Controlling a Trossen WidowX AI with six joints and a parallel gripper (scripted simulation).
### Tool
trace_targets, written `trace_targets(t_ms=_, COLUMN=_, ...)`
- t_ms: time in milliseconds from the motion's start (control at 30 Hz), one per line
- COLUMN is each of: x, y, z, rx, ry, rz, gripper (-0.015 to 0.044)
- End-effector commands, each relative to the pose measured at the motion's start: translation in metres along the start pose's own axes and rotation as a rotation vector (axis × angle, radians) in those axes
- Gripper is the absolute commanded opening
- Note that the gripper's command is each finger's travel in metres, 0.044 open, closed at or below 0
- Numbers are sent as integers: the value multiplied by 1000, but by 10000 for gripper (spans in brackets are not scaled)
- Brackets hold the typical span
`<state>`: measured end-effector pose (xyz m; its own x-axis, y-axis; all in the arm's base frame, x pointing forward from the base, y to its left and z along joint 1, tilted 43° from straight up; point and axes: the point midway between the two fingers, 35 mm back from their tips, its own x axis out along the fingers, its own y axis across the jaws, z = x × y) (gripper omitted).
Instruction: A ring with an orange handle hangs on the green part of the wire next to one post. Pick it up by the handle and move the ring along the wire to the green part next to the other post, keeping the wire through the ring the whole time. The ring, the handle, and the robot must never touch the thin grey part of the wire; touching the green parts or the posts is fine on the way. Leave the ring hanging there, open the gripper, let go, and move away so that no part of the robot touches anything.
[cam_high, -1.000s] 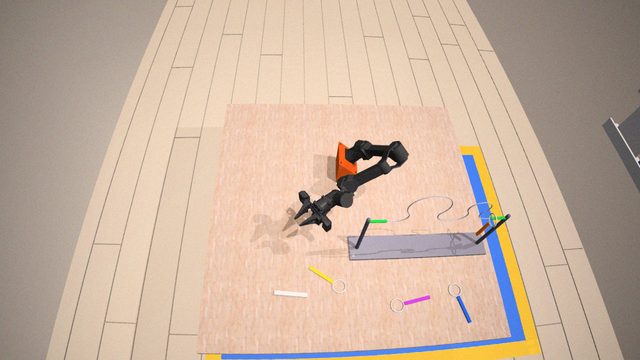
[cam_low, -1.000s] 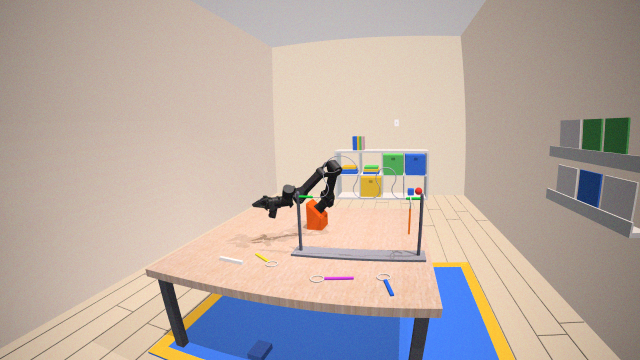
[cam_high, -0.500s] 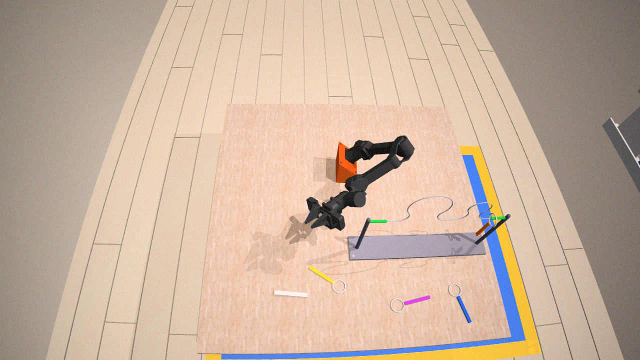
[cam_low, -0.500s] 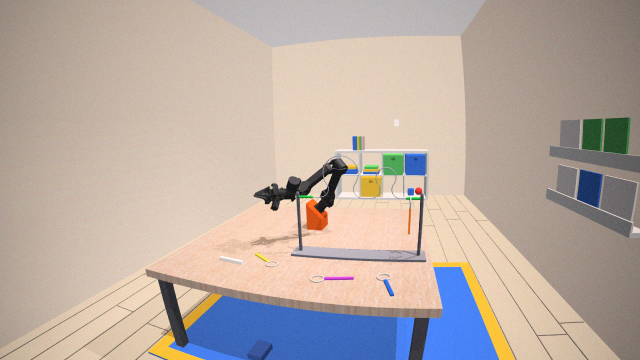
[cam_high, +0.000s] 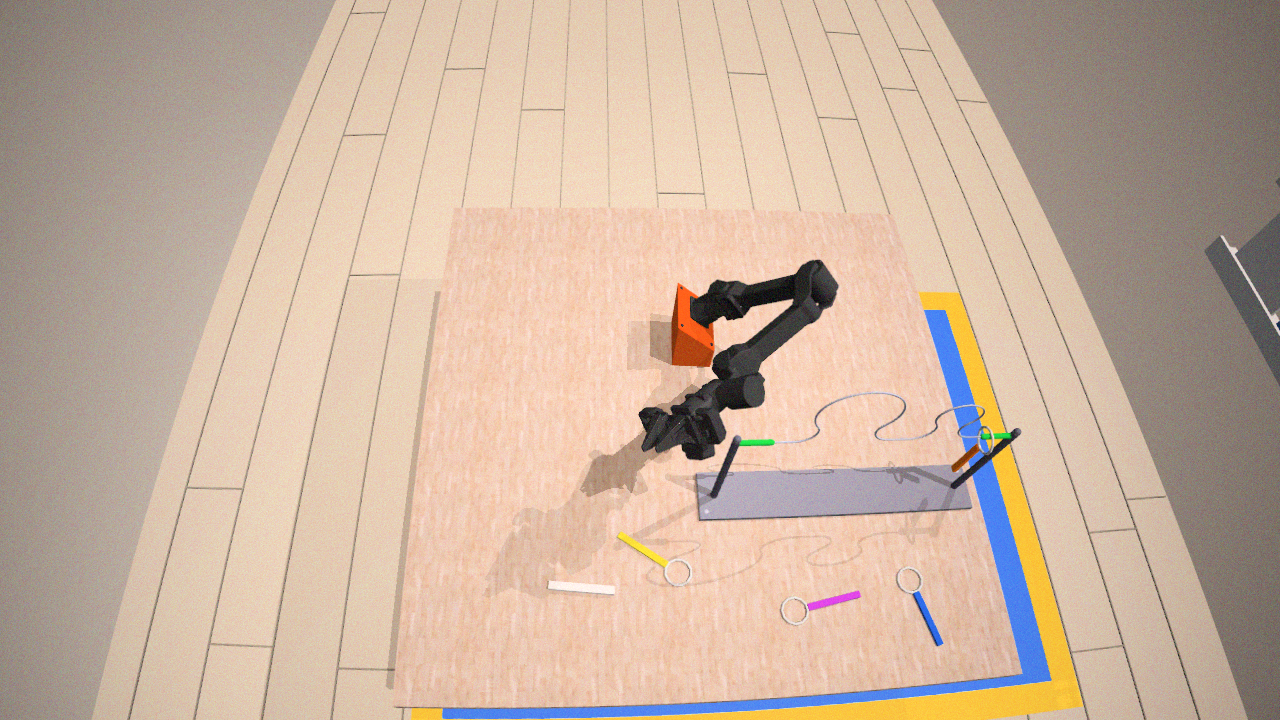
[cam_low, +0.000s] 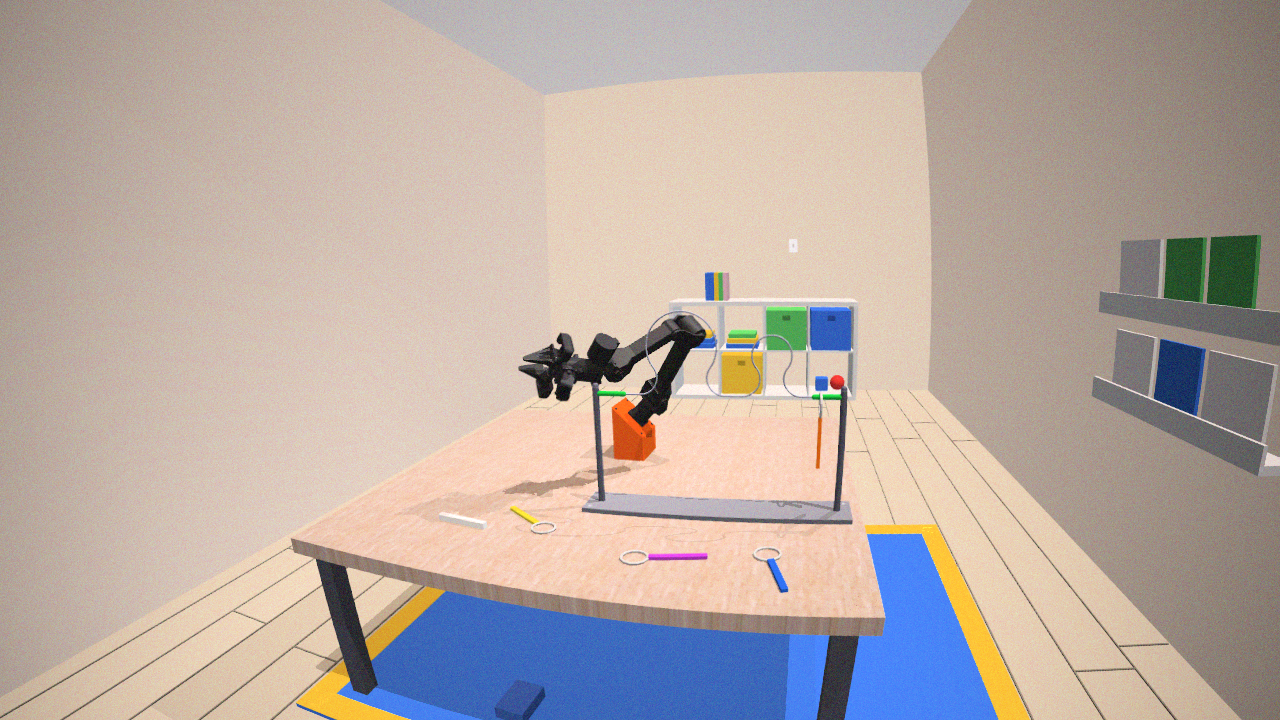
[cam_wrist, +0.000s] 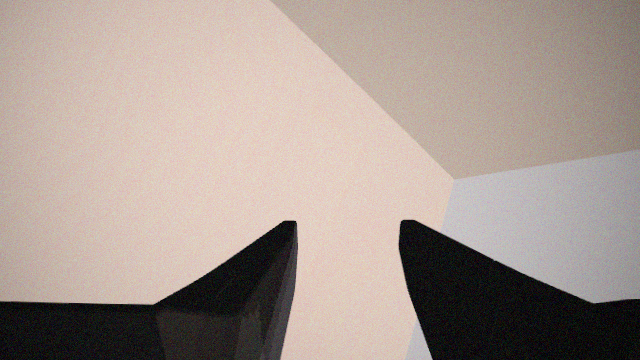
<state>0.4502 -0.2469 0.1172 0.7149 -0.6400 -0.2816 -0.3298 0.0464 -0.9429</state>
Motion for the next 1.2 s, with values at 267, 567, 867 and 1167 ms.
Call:
trace_targets(t_ms=267, x=-16, y=-75, z=-8, rx=327, ry=8, rz=-117, gripper=160)
trace_targets(t_ms=567, x=-37, y=-129, z=-16, rx=567, ry=-11, rz=-204, gripper=160)
trace_targets(t_ms=867, x=-63, y=-181, z=-25, rx=809, ry=-50, rz=-289, gripper=160)
trace_targets(t_ms=1167, x=-96, y=-228, z=-37, rx=1046, ry=-107, rz=-368, gripper=160)
